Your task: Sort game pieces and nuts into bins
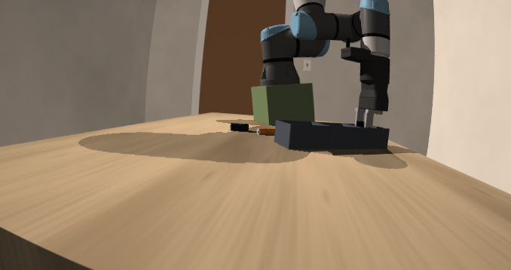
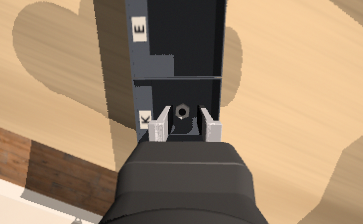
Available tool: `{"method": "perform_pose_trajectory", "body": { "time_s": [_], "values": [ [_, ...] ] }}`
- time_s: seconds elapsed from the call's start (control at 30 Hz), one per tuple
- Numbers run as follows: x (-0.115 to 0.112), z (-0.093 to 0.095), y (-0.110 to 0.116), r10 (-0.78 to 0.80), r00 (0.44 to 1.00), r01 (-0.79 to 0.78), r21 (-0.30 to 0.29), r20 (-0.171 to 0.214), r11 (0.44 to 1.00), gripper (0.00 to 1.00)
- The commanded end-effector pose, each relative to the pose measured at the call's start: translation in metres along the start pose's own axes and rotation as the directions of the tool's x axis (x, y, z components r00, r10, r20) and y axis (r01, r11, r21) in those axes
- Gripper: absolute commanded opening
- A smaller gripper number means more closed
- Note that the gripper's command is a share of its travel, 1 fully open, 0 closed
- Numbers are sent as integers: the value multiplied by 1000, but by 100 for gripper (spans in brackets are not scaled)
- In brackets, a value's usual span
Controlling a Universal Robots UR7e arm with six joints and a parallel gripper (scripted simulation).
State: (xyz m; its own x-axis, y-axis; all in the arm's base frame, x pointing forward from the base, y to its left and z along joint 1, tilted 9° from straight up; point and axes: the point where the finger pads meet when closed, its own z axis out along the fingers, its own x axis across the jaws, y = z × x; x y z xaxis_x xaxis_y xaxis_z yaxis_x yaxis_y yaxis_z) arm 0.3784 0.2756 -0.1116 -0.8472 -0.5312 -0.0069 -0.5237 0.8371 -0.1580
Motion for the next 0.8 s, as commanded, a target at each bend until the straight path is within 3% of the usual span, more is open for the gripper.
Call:
{"method": "perform_pose_trajectory", "body": {
  "time_s": [0.0,0.6,0.77],
  "values": [
    [-1,-7,0,0,1000,0,0,2,1000,64],
    [-1,-27,0,0,1000,0,0,2,1000,64],
    [-1,-42,0,0,1000,0,0,2,1000,64]
  ]
}}
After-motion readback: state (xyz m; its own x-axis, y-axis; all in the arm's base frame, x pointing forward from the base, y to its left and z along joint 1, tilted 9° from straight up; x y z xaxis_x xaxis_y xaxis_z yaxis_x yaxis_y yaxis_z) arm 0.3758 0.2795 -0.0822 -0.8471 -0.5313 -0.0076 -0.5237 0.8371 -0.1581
